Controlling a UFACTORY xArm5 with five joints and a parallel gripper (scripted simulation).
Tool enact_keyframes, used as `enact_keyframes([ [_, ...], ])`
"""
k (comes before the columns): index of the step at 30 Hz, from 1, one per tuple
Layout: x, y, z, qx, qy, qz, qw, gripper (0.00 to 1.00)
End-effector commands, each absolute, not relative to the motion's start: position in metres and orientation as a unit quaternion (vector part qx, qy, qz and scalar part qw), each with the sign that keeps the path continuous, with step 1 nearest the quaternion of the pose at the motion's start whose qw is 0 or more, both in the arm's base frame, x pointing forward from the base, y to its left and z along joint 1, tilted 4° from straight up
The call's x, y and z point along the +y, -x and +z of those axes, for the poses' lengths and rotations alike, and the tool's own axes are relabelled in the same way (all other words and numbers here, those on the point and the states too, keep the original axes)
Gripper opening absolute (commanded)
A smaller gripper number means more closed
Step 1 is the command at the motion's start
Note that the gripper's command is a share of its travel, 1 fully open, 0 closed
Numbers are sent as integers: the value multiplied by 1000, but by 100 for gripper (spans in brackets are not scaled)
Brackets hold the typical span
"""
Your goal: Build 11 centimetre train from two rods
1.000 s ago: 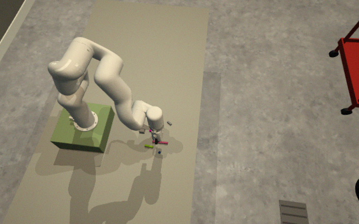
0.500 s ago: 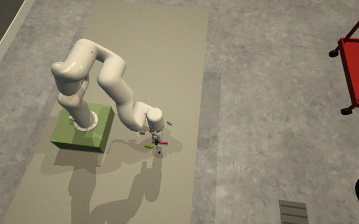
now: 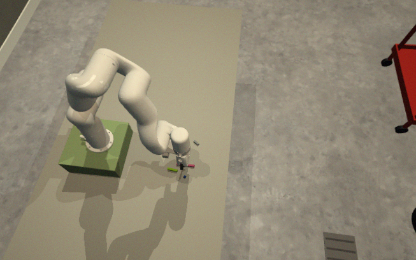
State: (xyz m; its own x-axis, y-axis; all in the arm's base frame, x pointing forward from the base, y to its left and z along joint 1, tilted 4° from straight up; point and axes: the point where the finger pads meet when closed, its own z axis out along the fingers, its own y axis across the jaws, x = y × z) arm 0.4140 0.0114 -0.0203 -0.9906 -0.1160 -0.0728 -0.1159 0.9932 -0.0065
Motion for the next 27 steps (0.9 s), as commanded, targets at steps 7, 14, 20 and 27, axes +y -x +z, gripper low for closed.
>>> enact_keyframes([
  [7, 11, -416, -31, 998, 58, -1, 38, 24],
  [14, 11, -417, -35, 998, 58, -1, 38, 24],
  [20, 11, -417, -36, 998, 58, -1, 38, 24],
  [27, 11, -417, -36, 998, 58, -1, 38, 24],
])
